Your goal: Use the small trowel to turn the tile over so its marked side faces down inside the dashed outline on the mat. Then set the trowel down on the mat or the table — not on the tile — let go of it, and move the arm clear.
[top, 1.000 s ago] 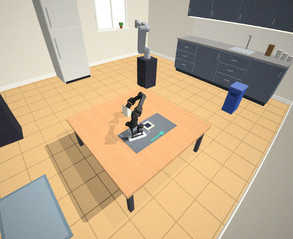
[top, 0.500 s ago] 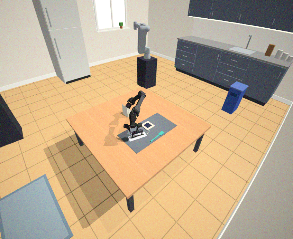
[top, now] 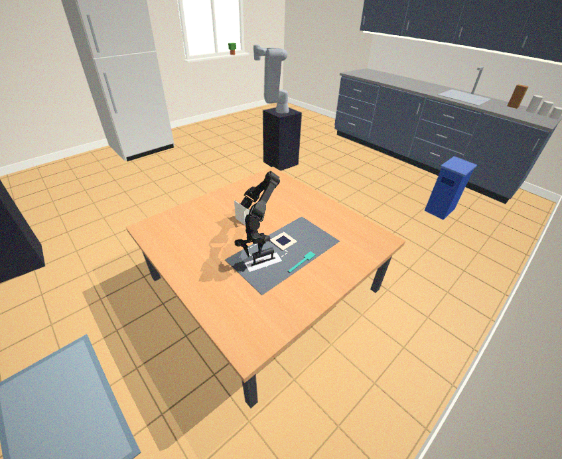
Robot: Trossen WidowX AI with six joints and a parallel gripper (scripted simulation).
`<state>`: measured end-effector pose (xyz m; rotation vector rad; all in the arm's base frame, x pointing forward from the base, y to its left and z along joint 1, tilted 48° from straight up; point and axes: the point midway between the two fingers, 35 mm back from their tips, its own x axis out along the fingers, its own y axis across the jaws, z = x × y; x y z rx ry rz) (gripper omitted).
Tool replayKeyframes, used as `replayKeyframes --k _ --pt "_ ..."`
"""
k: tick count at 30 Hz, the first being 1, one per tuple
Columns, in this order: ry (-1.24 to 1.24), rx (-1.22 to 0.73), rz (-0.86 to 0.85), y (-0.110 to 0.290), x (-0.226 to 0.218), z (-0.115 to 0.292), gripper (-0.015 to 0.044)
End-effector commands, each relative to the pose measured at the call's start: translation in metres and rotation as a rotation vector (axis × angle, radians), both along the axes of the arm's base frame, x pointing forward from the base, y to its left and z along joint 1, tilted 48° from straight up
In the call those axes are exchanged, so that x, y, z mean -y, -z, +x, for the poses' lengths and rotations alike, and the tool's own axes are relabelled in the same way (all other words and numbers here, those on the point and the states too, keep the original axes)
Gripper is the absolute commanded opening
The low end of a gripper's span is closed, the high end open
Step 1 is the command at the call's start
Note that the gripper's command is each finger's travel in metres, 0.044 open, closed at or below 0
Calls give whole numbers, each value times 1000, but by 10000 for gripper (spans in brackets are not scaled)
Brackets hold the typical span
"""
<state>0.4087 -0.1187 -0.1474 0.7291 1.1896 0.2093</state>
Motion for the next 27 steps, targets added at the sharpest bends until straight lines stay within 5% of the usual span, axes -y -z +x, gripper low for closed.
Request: replayKeyframes --k 1,27 --pt "-54 60 -51 -1 0 -5 300" --pt "-375 475 -351 -14 -8 -22 300"
